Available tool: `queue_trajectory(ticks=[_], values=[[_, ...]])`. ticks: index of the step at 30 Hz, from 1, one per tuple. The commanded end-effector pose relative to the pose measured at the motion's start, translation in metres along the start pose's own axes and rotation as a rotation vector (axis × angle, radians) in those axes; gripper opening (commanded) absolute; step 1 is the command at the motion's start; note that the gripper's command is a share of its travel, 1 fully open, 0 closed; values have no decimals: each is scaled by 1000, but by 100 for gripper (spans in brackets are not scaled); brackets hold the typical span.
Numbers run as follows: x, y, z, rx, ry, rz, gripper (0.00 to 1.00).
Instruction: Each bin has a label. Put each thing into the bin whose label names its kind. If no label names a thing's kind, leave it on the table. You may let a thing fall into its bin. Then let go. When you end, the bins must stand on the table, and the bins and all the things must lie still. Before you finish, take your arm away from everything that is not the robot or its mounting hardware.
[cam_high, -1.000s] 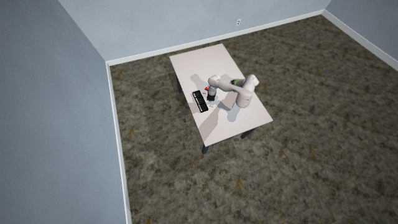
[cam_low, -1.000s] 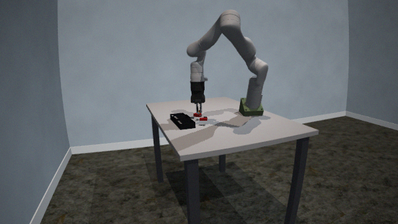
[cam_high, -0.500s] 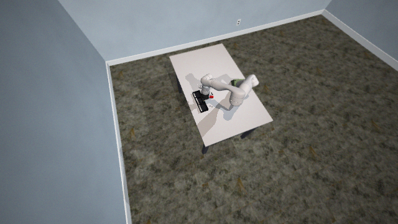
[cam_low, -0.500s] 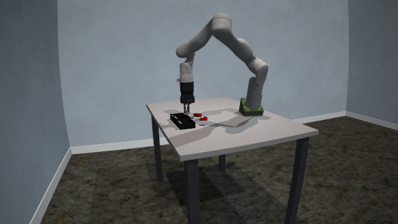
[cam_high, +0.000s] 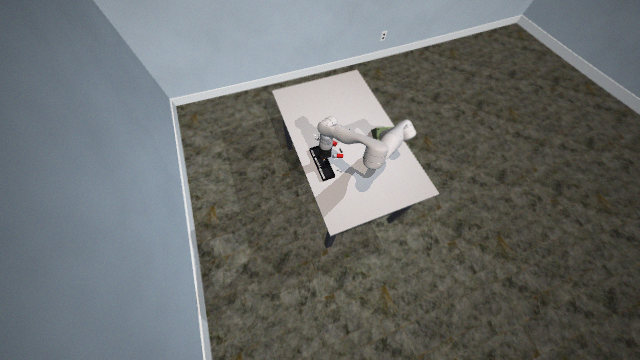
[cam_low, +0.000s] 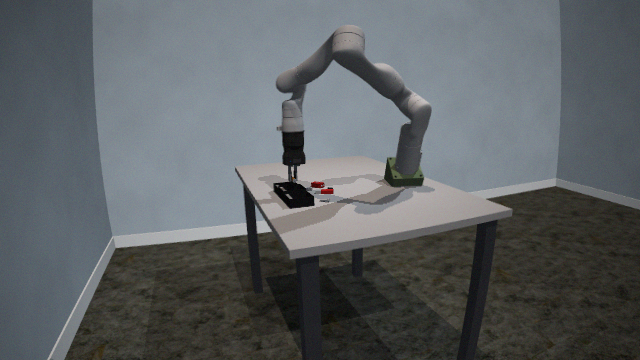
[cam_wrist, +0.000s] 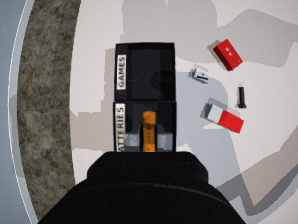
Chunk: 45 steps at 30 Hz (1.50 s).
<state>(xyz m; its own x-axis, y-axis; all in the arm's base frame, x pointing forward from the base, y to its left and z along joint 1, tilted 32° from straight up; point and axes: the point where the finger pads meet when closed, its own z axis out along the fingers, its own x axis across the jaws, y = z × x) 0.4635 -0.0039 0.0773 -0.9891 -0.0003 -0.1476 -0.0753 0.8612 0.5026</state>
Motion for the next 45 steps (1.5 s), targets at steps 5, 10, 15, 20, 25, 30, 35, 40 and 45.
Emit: queue_trajectory(ticks=[5,10,15,20,25,30,35,40,45], values=[[1,3,-1,3,-3,2,31],[2,3,-1,3,-3,3,31],[1,4,-1,0,-2,-1,31],[2,4,-1,0,-2,-1,31],[2,5,6,1,-3,-6,31],[2,5,14,1,-3,-6,31],[2,5,22,1,-3,-6,31],[2,5,32,1,-3,-6,31],[2,5,42,1,-3,-6,31]])
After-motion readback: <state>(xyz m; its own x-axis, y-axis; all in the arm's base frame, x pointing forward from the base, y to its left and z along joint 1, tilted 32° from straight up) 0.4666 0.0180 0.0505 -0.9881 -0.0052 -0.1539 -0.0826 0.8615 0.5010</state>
